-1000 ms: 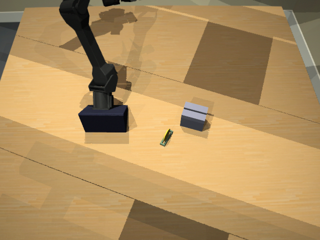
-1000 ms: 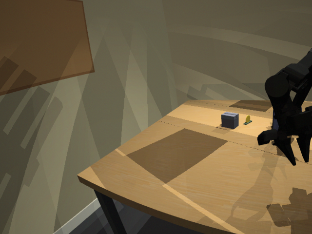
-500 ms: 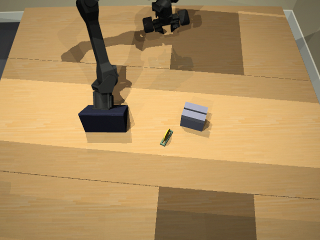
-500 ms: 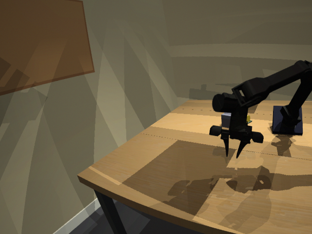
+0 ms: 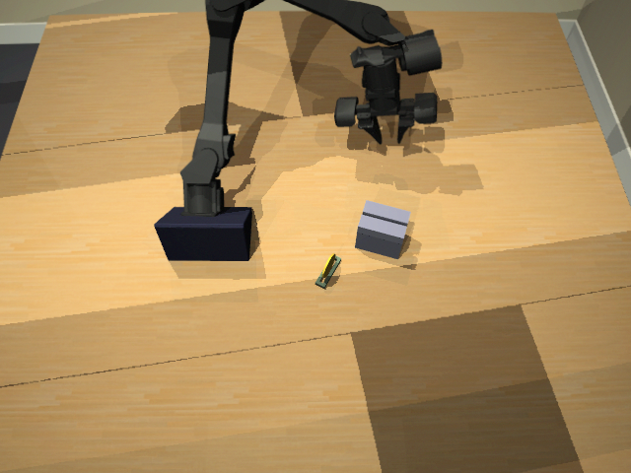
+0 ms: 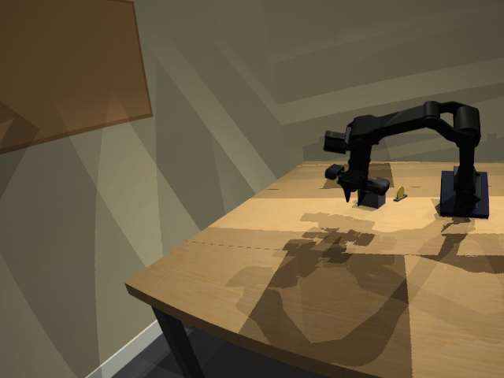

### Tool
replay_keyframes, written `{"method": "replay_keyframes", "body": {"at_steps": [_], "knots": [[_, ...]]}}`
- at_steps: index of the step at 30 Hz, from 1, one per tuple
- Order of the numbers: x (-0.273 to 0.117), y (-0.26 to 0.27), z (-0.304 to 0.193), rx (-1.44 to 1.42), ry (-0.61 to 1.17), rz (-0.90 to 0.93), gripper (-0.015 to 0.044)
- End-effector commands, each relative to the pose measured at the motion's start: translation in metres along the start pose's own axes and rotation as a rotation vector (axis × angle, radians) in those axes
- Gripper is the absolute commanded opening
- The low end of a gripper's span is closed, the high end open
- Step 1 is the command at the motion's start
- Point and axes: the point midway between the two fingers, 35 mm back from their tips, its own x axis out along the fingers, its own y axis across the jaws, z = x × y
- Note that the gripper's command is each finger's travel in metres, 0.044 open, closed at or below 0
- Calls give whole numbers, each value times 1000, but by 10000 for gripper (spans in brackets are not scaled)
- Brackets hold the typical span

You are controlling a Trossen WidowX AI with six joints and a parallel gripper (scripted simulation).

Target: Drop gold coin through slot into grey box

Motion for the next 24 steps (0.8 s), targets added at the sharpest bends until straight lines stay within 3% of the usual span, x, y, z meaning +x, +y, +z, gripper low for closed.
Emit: {"method": "replay_keyframes", "body": {"at_steps": [1, 7, 14, 21, 24], "knots": [[-4, -9, -71, 80, 69, 39, 161], [-19, 5, -171, 201, 97, 121, 161], [-38, 63, -264, 333, 1, 222, 161], [-40, 72, -273, 347, -21, 232, 161], [-23, 75, -272, 347, -21, 232, 161]]}}
